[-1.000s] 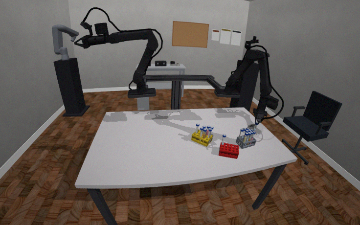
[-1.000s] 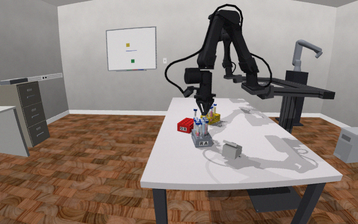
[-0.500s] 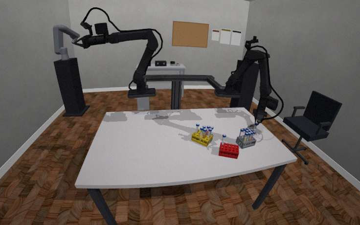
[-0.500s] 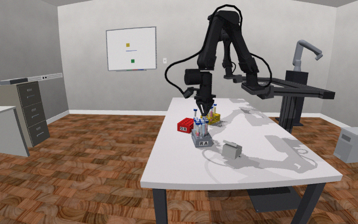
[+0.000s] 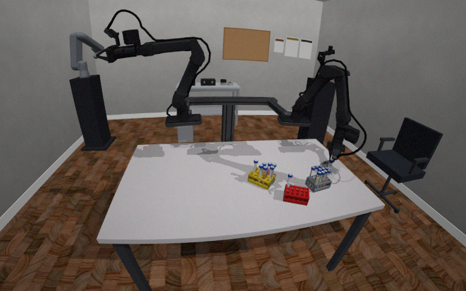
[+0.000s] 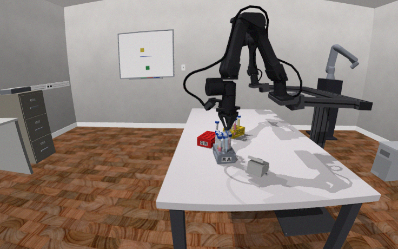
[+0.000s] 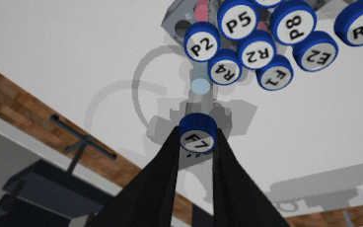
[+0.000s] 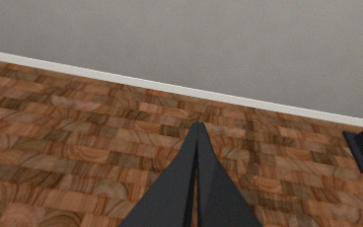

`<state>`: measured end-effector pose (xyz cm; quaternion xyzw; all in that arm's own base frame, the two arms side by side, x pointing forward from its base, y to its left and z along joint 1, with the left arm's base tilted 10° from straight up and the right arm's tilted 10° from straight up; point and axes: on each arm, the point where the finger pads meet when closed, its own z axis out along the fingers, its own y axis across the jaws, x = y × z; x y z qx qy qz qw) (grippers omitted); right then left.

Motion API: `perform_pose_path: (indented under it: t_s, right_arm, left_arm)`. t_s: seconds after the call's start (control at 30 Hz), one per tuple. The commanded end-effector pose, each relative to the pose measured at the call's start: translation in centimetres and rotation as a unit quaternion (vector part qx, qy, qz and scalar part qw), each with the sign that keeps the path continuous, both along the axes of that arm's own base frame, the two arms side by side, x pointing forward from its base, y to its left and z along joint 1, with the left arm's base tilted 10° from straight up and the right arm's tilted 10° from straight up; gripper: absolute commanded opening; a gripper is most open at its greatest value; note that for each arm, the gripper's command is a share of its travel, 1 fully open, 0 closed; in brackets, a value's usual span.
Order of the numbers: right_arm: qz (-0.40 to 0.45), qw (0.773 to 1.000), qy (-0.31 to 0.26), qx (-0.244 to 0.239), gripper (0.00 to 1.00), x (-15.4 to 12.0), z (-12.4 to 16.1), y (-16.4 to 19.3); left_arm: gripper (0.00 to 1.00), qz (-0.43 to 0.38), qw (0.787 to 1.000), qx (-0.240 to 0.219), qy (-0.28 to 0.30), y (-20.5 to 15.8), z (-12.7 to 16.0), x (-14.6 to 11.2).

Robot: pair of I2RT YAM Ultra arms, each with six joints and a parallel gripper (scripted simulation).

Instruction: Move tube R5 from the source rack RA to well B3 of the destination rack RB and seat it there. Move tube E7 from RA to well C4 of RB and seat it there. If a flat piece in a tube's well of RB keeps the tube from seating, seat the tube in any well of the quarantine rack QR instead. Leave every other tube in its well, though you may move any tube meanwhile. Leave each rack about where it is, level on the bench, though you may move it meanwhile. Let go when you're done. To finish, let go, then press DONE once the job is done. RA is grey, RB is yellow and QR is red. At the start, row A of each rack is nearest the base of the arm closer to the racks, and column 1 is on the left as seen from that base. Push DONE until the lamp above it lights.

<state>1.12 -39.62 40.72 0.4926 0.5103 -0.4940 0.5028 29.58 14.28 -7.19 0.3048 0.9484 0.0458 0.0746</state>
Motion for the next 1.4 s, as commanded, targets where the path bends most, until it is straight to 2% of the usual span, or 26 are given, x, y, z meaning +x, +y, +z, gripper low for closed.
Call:
perform_pose_path:
  t_s: [0.0,0.7,1.07,1.27,1.37]
  right_arm:
    - [-0.011,1.000,-0.005,-0.025,0.00,-0.8,2.5,1.2]
    - [-0.011,1.000,-0.005,-0.025,0.00,-0.8,2.5,1.2]
    - [-0.011,1.000,-0.005,-0.025,0.00,-0.8,2.5,1.2]
    - [-0.011,1.000,-0.005,-0.025,0.00,-0.8,2.5,1.2]
    - [-0.011,1.000,-0.005,-0.025,0.00,-0.8,2.5,1.2]
  left_arm:
    - [0.00,0.001,1.000,0.003,-0.011,0.4,0.2,1.1]
    - [0.00,-0.001,1.000,0.004,-0.014,0.2,-0.1,1.2]
    - [0.00,0.003,1.000,-0.005,0.004,0.1,-1.5,-0.6]
    - [0.00,-0.001,1.000,-0.002,-0.005,0.1,-1.2,-0.2]
    - [0.00,0.001,1.000,-0.007,0.004,0.1,-2.0,-0.7]
